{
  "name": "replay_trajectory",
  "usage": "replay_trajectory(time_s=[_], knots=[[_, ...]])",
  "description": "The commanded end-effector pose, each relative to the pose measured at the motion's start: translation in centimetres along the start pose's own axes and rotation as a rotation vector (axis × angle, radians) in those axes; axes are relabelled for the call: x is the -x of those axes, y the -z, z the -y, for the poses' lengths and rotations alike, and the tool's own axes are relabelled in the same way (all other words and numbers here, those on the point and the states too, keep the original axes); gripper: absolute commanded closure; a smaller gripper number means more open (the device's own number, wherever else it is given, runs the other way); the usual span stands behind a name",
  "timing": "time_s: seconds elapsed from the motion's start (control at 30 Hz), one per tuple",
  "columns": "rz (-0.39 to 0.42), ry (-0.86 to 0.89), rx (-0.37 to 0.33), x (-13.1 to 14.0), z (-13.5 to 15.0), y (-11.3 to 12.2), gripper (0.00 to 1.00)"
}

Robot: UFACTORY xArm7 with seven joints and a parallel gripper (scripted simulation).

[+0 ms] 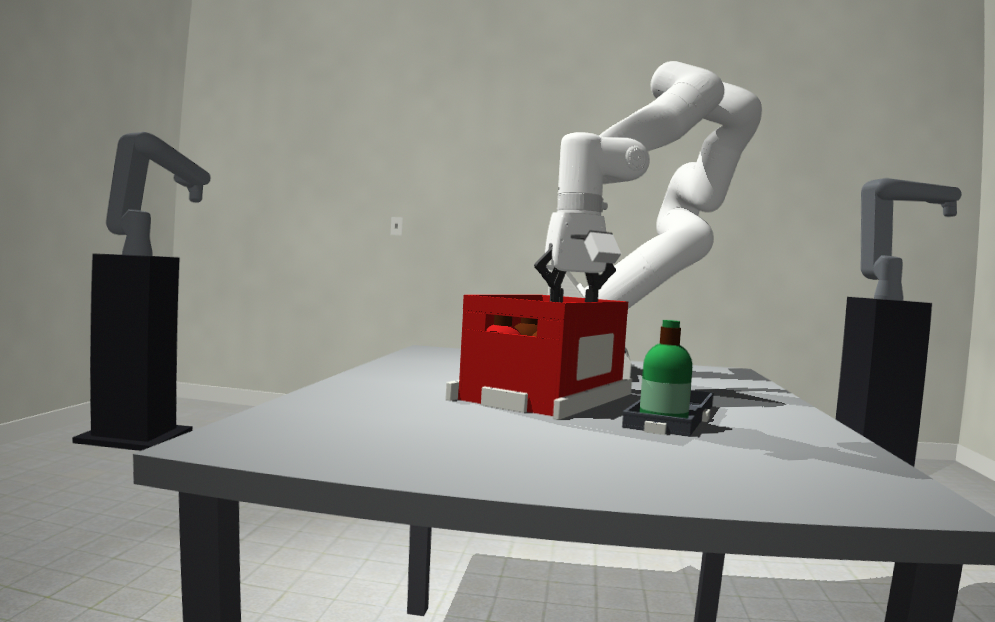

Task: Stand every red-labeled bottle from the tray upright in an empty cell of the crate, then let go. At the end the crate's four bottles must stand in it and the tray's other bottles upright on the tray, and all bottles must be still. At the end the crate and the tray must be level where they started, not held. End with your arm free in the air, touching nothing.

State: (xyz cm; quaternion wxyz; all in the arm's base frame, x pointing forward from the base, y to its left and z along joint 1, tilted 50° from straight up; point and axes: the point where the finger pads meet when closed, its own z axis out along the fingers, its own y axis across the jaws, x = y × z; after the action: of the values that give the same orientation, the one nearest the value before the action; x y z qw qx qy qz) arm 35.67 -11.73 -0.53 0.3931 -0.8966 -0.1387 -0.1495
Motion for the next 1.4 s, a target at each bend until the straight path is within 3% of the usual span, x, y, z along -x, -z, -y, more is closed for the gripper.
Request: replay_trajectory(time_s=[0.0,0.87,1.37], knots=[[-0.002,-0.001,0.004,0.0,-0.1,1.3,0.35],[-0.002,-0.001,0.004,0.0,-0.1,6.3,0.35],[-0.002,-0.001,0.004,0.0,-0.1,7.1,0.35]])
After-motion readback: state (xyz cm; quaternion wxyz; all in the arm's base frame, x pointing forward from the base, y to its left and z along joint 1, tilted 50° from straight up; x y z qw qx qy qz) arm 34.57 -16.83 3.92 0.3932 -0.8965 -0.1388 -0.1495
